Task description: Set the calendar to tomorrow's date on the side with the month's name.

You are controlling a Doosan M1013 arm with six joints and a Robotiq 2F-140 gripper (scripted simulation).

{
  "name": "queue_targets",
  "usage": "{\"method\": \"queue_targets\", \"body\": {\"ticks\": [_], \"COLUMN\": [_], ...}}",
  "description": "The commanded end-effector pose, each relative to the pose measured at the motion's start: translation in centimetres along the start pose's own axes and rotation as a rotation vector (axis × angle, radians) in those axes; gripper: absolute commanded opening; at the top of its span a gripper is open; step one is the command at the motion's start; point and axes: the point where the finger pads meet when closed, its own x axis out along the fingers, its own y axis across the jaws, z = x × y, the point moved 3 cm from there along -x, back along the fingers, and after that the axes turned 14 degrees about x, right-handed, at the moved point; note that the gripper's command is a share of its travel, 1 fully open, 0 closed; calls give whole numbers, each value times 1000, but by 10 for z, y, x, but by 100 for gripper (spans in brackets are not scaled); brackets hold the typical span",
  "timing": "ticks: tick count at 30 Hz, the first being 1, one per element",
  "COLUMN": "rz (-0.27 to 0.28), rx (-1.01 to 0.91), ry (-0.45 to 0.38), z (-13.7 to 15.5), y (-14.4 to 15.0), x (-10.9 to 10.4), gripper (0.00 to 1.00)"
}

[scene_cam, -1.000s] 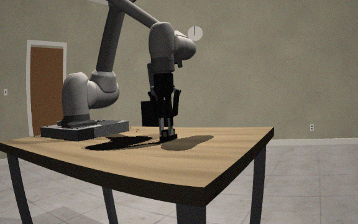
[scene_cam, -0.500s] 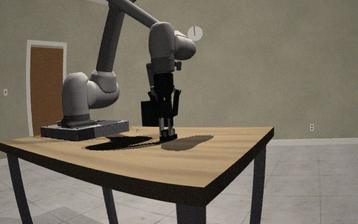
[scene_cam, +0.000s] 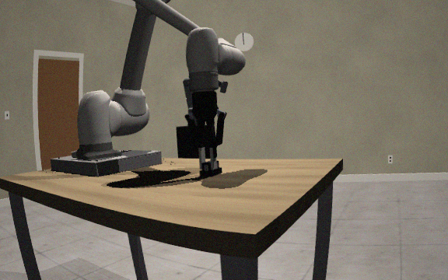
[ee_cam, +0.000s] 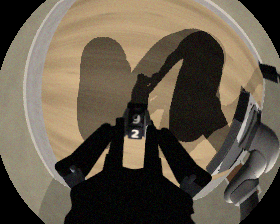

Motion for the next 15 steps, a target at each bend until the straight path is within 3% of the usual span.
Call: {"method": "queue_targets", "body": {"ticks": [1, 15], "rz": [0, 0], "rx": [0, 0], "ry": [0, 0], "z": [0, 0], "y": [0, 0], "x": [0, 0], "gripper": [16, 18]}}
